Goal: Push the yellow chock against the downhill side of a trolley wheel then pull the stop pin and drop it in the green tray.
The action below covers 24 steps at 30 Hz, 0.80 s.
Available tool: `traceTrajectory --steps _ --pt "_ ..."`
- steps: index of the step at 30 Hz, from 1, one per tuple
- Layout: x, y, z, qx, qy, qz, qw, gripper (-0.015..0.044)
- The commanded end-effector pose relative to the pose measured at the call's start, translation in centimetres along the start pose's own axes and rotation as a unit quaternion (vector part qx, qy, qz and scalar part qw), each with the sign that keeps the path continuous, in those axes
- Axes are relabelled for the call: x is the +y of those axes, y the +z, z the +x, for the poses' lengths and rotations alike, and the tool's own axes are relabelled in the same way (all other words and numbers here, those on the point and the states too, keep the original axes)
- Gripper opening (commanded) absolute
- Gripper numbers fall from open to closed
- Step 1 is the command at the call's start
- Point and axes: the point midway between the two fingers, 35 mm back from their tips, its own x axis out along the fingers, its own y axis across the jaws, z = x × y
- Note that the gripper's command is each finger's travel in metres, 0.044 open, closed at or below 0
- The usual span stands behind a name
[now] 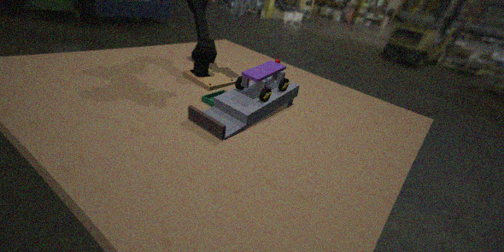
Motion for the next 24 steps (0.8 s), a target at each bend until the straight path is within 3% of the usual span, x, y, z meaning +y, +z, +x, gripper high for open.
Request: traceTrajectory --steps 1,14,24 --pt "-4.3 1.0 2.1 0.010 -0.071 0.093 0.993 0.0190" --pt "-16.4 -1.3 5.2 0.030 -0.279 0.275 0.920 0.0190" --pt "-26.3 -6.4 3.6 0.013 -0.472 0.350 0.809 0.0190"
